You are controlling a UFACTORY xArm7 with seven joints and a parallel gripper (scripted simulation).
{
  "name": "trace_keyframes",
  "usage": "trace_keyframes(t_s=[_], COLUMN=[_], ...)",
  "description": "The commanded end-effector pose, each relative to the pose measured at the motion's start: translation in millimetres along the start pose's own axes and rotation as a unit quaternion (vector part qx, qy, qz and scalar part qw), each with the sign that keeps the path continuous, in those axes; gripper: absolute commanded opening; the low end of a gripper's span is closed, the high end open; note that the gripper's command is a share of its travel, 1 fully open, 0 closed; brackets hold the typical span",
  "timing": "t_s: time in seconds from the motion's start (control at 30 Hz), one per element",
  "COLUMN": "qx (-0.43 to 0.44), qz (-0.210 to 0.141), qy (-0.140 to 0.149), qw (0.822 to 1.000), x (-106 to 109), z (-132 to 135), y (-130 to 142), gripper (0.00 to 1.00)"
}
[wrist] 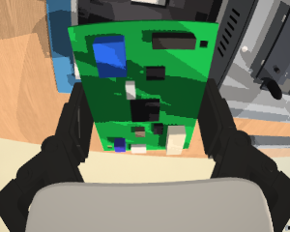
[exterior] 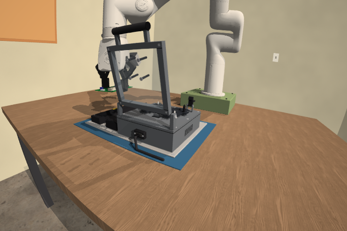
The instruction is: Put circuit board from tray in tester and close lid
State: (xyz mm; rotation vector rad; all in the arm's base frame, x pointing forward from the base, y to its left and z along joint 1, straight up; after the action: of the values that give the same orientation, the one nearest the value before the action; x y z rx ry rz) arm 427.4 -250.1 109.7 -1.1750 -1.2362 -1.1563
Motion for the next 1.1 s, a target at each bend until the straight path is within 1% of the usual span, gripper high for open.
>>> trace_keyframes(t_s=[0.0,0.17,0.37,0.43,0.67,0.93,1.0,1.07], qx=[0.071,0.135,0.207,0.207,0.288,0.371,0.371,0.39], qz=[-0.005,-0.005,-0.005,-0.005,-0.005,-0.005,-0.005,-0.005], qy=[0.003,0.002,0.002,0.002,0.002,0.001,0.001,0.001], qw=[0.997,0.991,0.978,0.978,0.958,0.929,0.929,0.921], x=[1.5,1.5,1.5,1.5,1.5,1.5,1.5,1.5], z=[-1.3,-1.3,-1.3,-1.3,-1.3,-1.3,-1.3,-1.3], y=[0.6,0.6,0.6,0.6,0.6,0.6,0.6,0.6], gripper=[0.79,0.79,0.79,0.79,0.79,0.79,0.79,0.79])
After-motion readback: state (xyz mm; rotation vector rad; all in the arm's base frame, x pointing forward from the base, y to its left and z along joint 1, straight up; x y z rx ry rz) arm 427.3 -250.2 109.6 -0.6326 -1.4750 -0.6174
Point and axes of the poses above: the point where the finger pads meet when closed, its own x axis back along the fingers, its own z axis across the jaws, y = z × x, the point moved 5 cm from there along x, back along the fingers, and after that the axes turned 1 degree about -x, right-handed, at the moved point
